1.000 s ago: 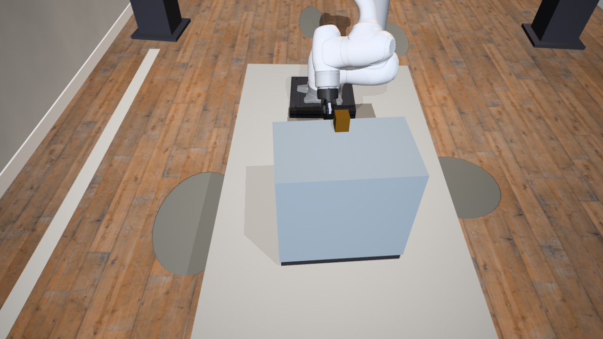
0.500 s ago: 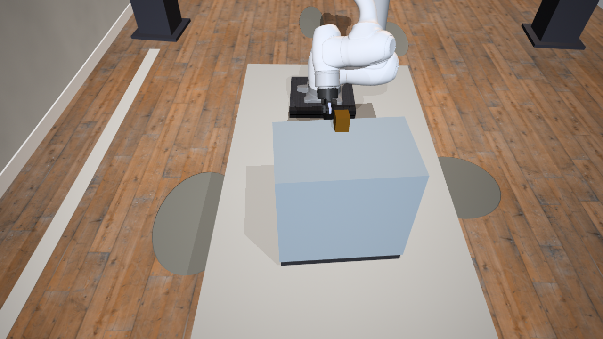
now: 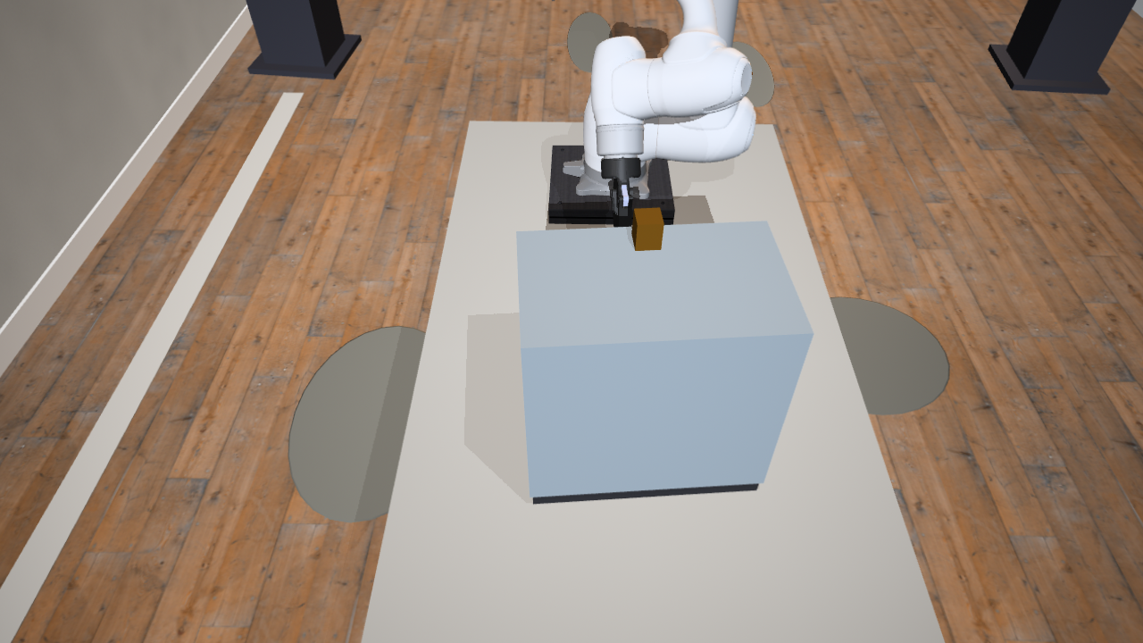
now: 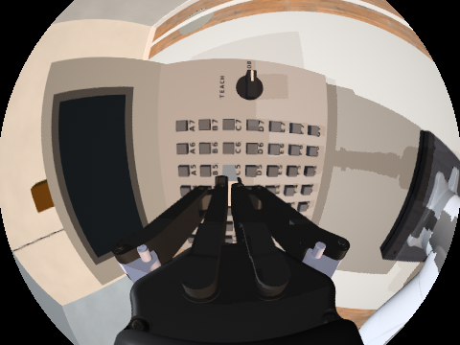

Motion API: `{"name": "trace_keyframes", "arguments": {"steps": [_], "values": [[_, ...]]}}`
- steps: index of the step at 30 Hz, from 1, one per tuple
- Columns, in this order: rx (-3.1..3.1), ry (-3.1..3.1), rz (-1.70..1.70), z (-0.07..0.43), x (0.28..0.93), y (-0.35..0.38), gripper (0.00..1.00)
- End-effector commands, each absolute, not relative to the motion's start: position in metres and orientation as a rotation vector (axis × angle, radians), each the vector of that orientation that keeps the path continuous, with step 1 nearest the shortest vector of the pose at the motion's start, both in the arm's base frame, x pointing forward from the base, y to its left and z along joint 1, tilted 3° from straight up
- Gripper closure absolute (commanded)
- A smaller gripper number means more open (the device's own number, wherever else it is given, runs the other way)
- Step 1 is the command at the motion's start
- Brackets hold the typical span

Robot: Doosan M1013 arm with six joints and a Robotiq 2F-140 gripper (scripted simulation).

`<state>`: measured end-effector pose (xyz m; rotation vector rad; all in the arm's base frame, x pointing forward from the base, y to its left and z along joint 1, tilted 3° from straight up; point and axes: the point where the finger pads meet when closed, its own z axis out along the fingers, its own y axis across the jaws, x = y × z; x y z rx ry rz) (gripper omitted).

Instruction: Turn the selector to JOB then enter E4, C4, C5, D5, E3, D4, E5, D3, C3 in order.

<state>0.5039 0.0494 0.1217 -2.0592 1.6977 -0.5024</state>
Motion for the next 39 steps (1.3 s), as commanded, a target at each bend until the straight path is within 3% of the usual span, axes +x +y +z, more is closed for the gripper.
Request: {"name": "trace_keyframes", "arguments": {"steps": [1, 39], "values": [[-2.059, 1.698, -0.502, 0.126, 0.501, 0.049, 1.0], [-2.059, 1.698, -0.502, 0.119, 0.473, 0.009, 1.0]]}}
